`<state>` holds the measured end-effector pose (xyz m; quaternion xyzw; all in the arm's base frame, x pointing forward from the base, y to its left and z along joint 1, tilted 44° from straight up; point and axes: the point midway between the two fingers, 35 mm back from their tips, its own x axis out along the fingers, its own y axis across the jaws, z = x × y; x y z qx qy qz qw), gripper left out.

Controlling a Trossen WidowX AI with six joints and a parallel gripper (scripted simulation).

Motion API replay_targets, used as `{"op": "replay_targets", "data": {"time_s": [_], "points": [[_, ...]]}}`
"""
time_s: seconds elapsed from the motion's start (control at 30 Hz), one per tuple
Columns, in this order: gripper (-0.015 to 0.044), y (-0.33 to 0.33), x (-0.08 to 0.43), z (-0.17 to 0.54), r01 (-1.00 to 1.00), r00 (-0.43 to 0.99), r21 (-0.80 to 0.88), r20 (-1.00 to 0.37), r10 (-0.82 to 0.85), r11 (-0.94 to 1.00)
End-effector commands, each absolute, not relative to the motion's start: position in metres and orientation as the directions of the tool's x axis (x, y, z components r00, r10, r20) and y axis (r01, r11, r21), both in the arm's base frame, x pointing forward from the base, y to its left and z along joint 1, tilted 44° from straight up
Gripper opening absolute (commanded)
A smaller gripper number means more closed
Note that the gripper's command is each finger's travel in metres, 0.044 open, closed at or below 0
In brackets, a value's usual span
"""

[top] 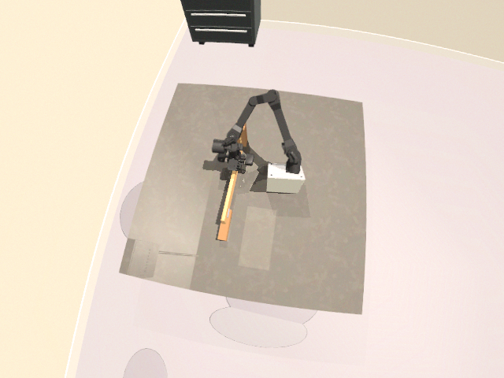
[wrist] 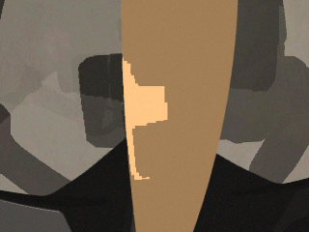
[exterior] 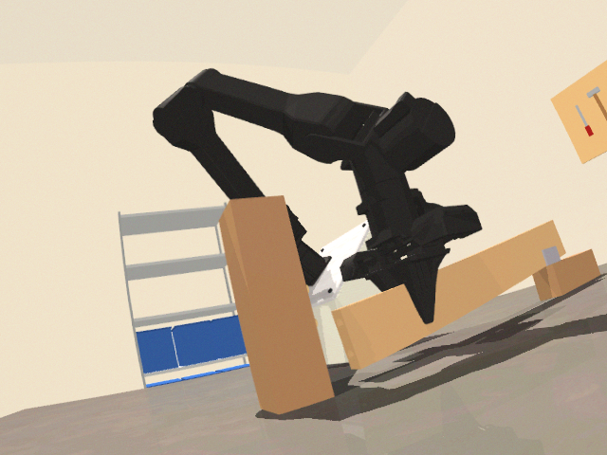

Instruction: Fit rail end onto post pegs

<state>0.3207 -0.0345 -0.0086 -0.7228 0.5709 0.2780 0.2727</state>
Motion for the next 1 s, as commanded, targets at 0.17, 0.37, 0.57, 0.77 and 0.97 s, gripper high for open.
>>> {"op": "replay_targets", "data": {"time_s": [0.17,0.37,0.57,0.77,0.97], "points": [[0.0000,-0.027,0.323,-0.004,-0.975,0.202,-0.083,-0.719,-0.665,-0.207],[0.0000,-0.025,0.323,-0.002,-0.975,0.202,-0.083,-0.719,-0.665,-0.207],[0.0000,-0.023,0.322,0.000,-0.975,0.202,-0.083,-0.719,-0.665,-0.207],[0.0000,-0.021,0.322,0.002,-0.975,0.202,-0.083,-0.719,-0.665,-0.207],[0.0000,-0.019,0.321,0.004,-0.975,0.202,-0.083,-0.719,-0.665,-0.207]]}}
